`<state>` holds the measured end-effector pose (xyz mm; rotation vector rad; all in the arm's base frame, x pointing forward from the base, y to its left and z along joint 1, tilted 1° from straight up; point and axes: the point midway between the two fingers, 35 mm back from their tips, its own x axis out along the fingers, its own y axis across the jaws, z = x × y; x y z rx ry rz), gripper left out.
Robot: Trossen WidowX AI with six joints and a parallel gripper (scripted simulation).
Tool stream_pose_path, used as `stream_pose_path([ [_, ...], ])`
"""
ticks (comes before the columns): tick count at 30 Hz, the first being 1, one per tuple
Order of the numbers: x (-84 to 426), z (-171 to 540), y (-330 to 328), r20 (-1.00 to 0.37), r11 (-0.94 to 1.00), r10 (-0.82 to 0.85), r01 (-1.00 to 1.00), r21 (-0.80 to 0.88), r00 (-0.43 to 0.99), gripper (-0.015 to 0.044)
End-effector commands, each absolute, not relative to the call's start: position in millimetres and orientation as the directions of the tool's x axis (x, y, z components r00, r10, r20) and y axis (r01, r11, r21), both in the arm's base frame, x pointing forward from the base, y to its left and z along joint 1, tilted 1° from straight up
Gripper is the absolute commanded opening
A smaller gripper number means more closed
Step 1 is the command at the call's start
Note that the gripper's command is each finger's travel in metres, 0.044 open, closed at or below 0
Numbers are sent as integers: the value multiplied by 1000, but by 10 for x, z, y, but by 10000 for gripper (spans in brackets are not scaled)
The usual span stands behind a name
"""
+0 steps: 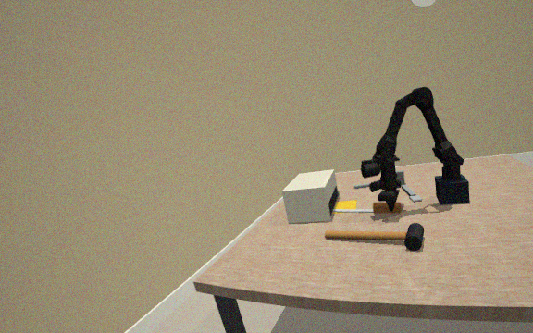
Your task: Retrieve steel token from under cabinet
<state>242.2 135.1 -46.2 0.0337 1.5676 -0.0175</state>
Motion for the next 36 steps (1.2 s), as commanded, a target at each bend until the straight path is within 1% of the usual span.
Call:
stream_pose_path([
  [1,2336,-471,1352,-1000,999,9,33,9,-2,0],
  [21,2062,-474,1387,-1000,999,9,33,9,-4,0],
  [36,2112,-456,1449,-1000,996,11,93,11,0,0],
])
